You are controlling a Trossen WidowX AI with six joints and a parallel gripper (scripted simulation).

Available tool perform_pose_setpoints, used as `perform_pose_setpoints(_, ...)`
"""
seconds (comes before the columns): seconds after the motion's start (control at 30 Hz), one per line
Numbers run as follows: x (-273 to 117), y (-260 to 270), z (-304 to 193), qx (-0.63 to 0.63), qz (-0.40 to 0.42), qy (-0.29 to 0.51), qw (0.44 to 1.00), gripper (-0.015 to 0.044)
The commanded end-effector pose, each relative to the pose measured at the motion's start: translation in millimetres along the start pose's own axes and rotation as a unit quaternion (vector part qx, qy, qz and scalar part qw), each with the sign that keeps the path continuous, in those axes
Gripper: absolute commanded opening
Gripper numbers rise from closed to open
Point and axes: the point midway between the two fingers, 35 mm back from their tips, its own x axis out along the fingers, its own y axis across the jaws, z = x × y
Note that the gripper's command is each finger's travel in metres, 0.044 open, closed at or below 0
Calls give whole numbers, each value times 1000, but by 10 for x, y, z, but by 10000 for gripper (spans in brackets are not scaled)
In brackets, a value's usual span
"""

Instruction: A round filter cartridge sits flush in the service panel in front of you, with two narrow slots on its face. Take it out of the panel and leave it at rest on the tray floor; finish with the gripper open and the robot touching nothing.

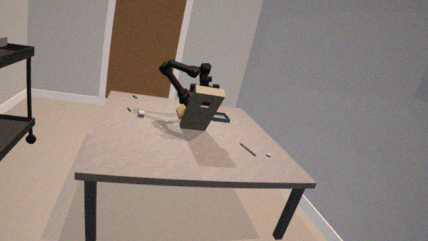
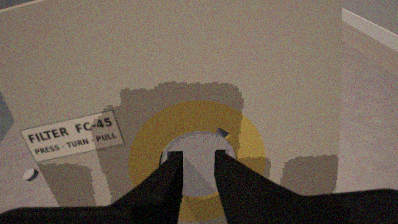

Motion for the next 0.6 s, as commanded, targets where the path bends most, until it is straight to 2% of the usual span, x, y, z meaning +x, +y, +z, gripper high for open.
perform_pose_setpoints(0.0, 74, -7, -10, -68, 1, 5, 998, 0)
perform_pose_setpoints(0.57, 86, -7, -10, -356, 3, 4, 934, 0)
